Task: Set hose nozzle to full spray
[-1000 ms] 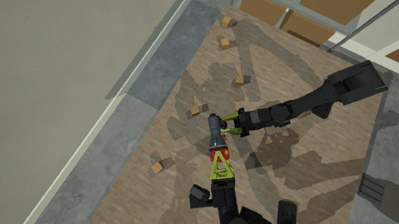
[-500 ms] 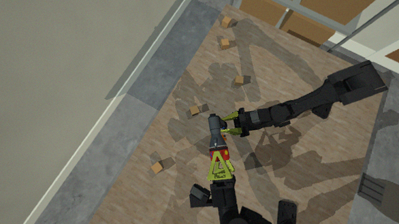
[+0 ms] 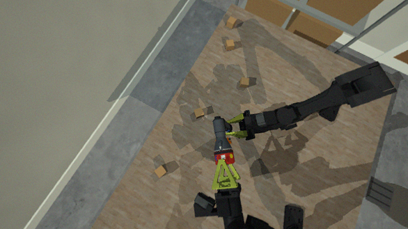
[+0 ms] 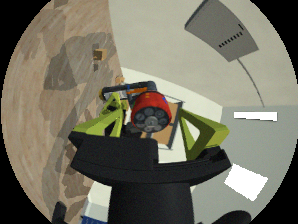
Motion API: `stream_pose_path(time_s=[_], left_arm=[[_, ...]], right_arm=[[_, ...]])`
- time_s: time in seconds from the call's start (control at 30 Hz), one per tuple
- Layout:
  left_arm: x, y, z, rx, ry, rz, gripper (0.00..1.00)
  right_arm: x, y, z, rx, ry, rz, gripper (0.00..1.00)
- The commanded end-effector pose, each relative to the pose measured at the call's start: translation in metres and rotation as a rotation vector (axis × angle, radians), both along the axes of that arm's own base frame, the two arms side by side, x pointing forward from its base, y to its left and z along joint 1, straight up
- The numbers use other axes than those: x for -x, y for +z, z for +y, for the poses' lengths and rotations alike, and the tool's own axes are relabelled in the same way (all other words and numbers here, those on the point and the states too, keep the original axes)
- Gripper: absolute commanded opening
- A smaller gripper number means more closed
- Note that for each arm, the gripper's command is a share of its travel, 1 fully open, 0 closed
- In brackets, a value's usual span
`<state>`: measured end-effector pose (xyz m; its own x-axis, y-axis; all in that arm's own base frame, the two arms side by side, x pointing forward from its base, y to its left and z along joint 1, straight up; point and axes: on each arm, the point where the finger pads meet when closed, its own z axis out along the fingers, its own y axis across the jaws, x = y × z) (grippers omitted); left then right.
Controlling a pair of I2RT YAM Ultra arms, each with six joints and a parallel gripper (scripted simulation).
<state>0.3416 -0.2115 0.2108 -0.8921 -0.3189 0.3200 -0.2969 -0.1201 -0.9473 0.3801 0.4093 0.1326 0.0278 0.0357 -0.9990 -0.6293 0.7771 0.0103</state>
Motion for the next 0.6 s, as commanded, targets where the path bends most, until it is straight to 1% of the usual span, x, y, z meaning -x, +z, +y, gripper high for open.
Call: stream_pose_path(time_s=[0.0,0.13,0.17,0.2,0.27,0.33,0.57], left_arm=[[0.0029,0.0283,-0.0058,0.011,-0.023,-0.102,0.92],[0.0004,0.0279,-0.0019,0.010,-0.013,-0.102,0.92],[0.0018,0.0218,-0.0008,0.007,-0.006,-0.084,0.92],[0.0004,0.0307,-0.0014,-0.005,-0.006,-0.156,0.92],[0.0004,0.0307,-0.0014,-0.030,-0.003,-0.226,0.92],[0.0000,0.0272,-0.0015,-0.034,-0.004,-0.204,0.92],[0.0000,0.0274,-0.0015,-0.034,-0.004,-0.205,0.92]], right_arm=[[-0.0054,0.0678,0.0011,-0.145,-0.005,-0.111,0.35],[-0.0054,0.0678,0.0011,-0.145,-0.005,-0.111,0.35],[-0.0054,0.0678,0.0011,-0.145,-0.005,-0.111,0.35],[-0.0054,0.0678,0.0011,-0.145,-0.005,-0.111,0.35],[-0.0054,0.0678,0.0011,-0.145,-0.005,-0.111,0.35],[-0.0054,0.0678,0.0011,-0.145,-0.005,-0.111,0.35],[-0.0054,0.0678,0.0011,-0.145,-0.005,-0.111,0.35]])
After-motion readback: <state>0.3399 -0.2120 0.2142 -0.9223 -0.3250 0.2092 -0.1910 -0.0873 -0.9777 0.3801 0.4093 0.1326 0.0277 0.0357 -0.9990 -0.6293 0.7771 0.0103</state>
